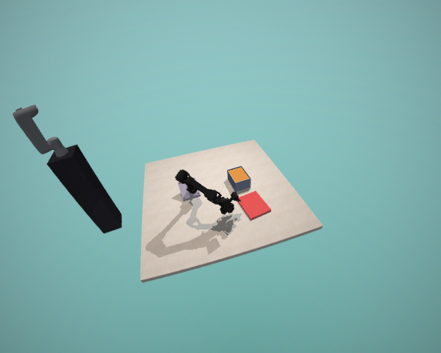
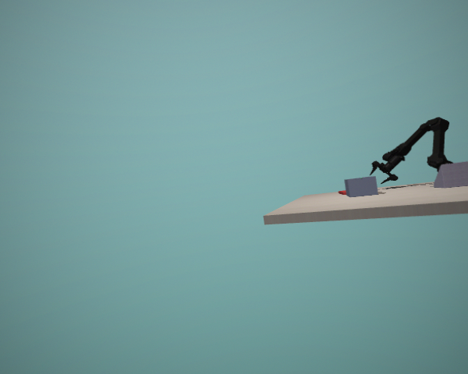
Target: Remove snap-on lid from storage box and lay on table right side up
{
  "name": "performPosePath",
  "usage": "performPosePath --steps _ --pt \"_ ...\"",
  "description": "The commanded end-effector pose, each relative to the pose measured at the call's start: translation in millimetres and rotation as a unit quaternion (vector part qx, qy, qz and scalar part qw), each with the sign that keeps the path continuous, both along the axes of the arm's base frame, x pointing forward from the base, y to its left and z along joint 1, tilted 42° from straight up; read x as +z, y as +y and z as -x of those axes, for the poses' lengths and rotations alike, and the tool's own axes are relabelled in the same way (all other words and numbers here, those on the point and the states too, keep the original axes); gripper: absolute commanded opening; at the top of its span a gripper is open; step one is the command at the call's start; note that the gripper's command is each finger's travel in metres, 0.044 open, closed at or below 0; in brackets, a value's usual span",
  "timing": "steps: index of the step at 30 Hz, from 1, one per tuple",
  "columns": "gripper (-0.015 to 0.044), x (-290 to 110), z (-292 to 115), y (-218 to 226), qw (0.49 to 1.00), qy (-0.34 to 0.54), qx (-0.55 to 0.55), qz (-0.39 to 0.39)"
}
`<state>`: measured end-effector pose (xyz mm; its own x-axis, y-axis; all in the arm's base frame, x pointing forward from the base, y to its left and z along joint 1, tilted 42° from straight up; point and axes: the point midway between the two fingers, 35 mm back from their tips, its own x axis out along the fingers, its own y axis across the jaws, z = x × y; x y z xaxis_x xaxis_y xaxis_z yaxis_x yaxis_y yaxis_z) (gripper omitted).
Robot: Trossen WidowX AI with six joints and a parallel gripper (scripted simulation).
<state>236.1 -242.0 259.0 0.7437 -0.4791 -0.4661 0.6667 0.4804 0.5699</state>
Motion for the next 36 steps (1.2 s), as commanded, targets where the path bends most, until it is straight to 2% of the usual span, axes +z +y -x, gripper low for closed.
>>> performPosePath --steps 1,30,36 --pt "0.0440 11.4 3.1 6.3 1.000 -0.005 -0.002 0.006" --pt "0.0440 50.4 21.8 44.2 1.000 -0.005 -0.002 0.005" --pt "0.0440 45.2 20.2 41.9 1.000 -0.005 -0.002 0.005"
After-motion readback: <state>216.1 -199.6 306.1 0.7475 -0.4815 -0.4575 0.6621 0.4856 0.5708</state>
